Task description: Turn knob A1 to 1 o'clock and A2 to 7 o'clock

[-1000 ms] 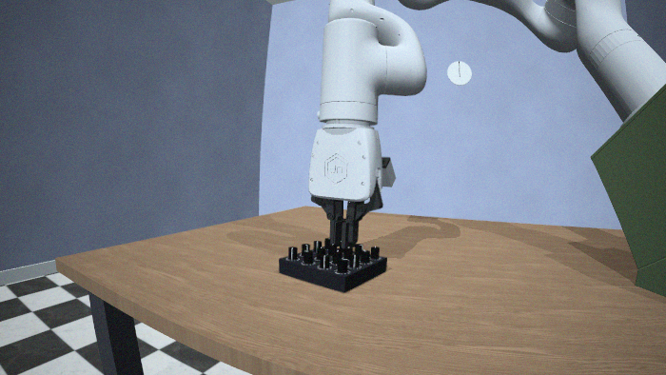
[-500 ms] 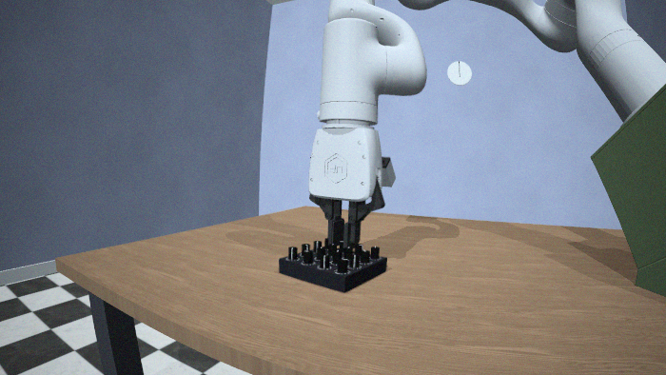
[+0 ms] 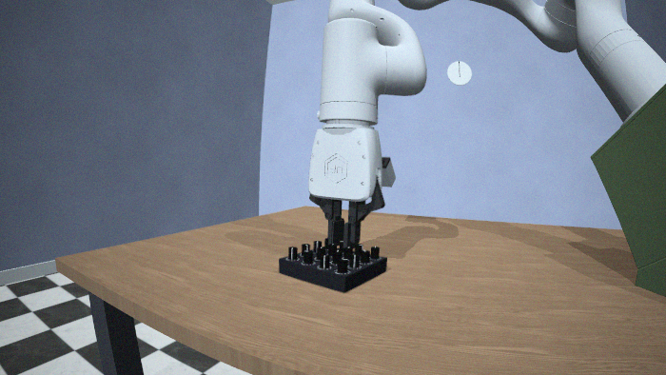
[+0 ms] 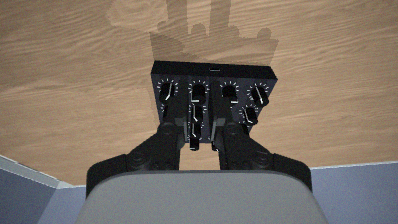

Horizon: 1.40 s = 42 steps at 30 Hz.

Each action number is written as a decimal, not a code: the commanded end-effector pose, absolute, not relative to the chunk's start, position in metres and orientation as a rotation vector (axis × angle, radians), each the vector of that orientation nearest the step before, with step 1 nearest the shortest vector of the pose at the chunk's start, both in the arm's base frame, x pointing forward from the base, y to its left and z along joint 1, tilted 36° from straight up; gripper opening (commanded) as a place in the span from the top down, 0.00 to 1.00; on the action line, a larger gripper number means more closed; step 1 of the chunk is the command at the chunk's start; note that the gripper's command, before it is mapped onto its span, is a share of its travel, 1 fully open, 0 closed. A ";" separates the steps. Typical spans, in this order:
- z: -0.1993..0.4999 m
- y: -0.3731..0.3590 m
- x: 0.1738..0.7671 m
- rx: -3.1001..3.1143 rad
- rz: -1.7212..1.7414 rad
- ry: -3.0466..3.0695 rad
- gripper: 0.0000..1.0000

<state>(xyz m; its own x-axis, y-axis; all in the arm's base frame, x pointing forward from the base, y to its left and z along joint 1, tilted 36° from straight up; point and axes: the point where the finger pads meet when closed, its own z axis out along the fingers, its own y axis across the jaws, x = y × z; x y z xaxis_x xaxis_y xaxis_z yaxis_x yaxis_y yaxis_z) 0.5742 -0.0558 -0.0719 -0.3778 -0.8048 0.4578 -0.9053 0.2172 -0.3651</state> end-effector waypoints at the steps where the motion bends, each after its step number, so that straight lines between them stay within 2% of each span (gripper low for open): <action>1: -0.071 -0.055 0.575 1.645 0.883 -2.313 0.81; 42: -0.042 -0.035 0.568 1.624 0.887 -2.334 0.81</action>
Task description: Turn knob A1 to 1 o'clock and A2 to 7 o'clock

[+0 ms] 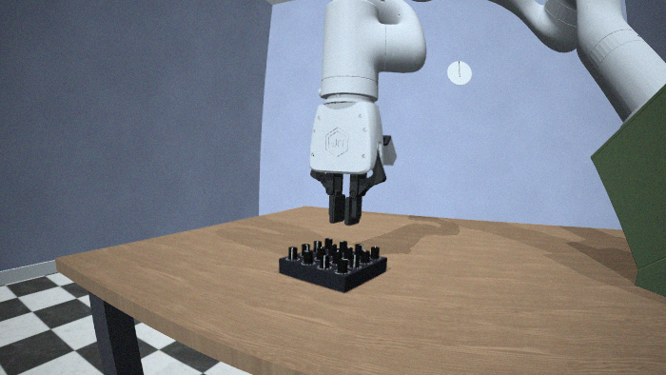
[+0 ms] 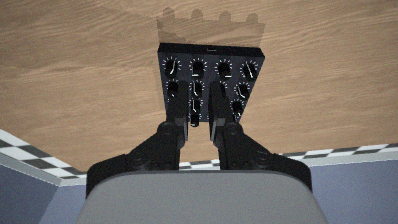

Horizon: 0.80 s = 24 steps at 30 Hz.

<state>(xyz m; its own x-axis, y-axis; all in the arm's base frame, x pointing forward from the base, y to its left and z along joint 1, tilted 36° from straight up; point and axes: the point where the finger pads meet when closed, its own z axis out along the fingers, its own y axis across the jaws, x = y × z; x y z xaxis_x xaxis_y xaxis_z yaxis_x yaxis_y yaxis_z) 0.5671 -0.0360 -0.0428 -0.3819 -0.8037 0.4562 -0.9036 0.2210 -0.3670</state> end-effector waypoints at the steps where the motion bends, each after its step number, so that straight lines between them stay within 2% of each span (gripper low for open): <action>1: -0.042 -0.035 0.568 1.612 0.889 -2.346 0.81; 24: -0.039 -0.033 0.567 0.917 0.972 -2.864 0.81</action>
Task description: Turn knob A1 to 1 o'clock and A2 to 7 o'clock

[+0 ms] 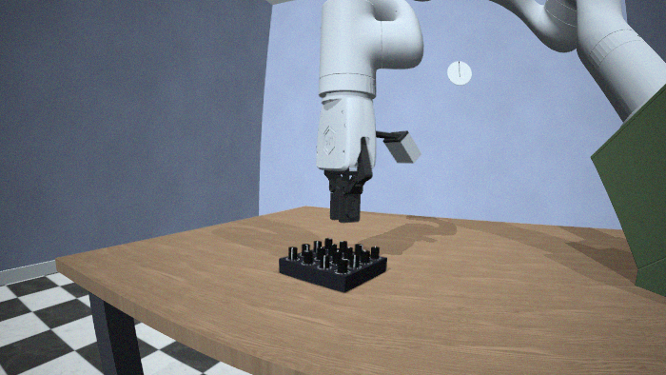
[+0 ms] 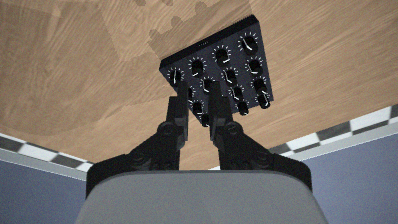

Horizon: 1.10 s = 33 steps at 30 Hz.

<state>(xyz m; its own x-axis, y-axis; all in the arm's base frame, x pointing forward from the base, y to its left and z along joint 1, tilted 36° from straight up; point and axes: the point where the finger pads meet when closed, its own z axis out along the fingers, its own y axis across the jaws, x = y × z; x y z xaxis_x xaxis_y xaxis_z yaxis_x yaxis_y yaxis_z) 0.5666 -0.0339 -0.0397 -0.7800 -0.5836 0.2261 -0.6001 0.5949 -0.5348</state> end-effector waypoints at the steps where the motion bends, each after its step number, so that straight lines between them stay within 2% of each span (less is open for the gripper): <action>1: -0.039 -0.033 0.567 0.917 0.972 -2.864 0.81; 33: -0.033 -0.029 0.566 -0.564 0.935 -3.266 0.81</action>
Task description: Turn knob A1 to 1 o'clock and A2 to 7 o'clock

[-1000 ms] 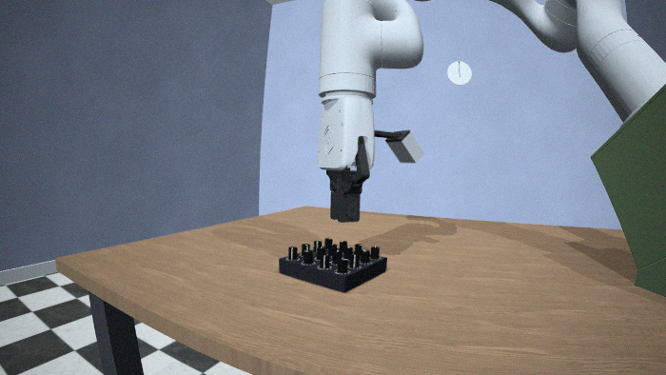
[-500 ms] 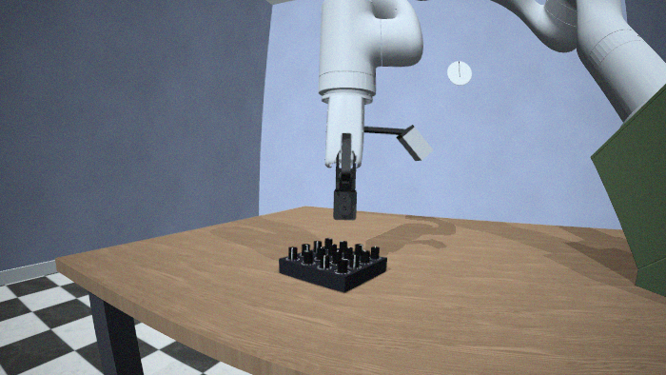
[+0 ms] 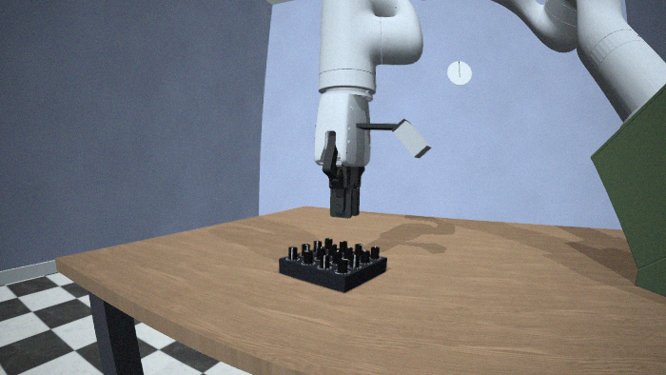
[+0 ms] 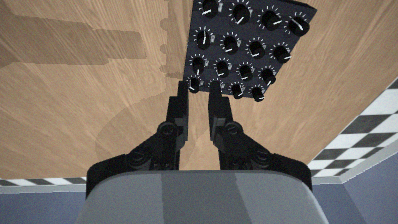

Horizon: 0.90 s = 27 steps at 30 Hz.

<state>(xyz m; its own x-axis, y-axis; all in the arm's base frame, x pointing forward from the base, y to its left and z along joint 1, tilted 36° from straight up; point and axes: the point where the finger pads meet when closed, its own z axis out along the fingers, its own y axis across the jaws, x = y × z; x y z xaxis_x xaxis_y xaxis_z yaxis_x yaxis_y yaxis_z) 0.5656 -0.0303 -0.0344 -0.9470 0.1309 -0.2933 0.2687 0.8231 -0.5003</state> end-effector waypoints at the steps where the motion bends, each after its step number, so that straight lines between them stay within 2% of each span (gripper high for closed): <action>1: -0.033 -0.029 0.566 0.465 -0.771 2.693 0.81; 27: -0.029 -0.026 0.565 1.360 -0.531 2.222 0.81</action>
